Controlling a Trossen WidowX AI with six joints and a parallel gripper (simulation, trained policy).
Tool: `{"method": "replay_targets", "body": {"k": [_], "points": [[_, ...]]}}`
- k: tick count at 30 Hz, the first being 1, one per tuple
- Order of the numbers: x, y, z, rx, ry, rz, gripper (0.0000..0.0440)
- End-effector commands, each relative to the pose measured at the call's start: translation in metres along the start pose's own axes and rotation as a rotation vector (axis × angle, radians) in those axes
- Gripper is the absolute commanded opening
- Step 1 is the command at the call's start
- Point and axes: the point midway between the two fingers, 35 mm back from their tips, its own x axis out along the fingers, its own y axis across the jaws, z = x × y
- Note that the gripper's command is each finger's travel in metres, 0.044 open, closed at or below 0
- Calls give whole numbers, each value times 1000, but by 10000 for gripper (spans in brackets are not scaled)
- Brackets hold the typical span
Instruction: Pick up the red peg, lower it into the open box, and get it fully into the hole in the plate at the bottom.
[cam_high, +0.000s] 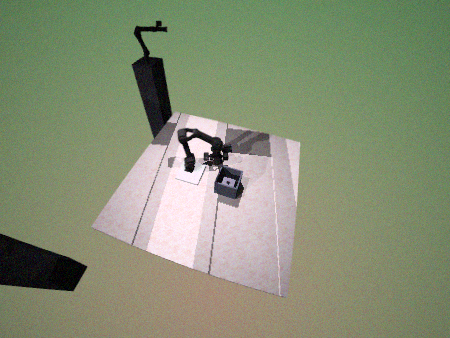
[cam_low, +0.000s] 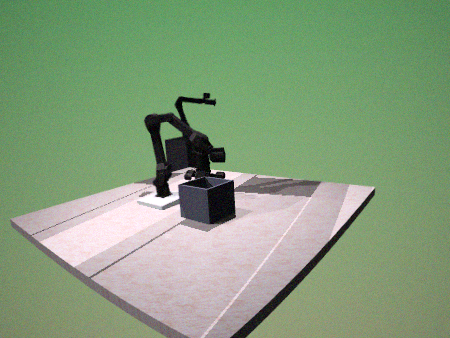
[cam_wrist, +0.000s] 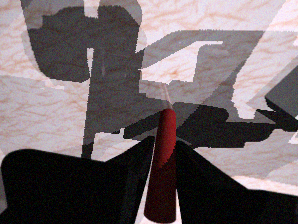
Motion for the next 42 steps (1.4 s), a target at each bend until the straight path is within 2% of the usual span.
{"method": "replay_targets", "body": {"k": [1,12,22,35,42], "points": [[-5,5,-2,-5,20,31,1],[-37,20,-11,-9,73,164,0],[-83,31,-11,-49,77,290,0],[-157,36,16,-76,-35,447,0],[-185,33,42,-46,-123,474,0]]}}
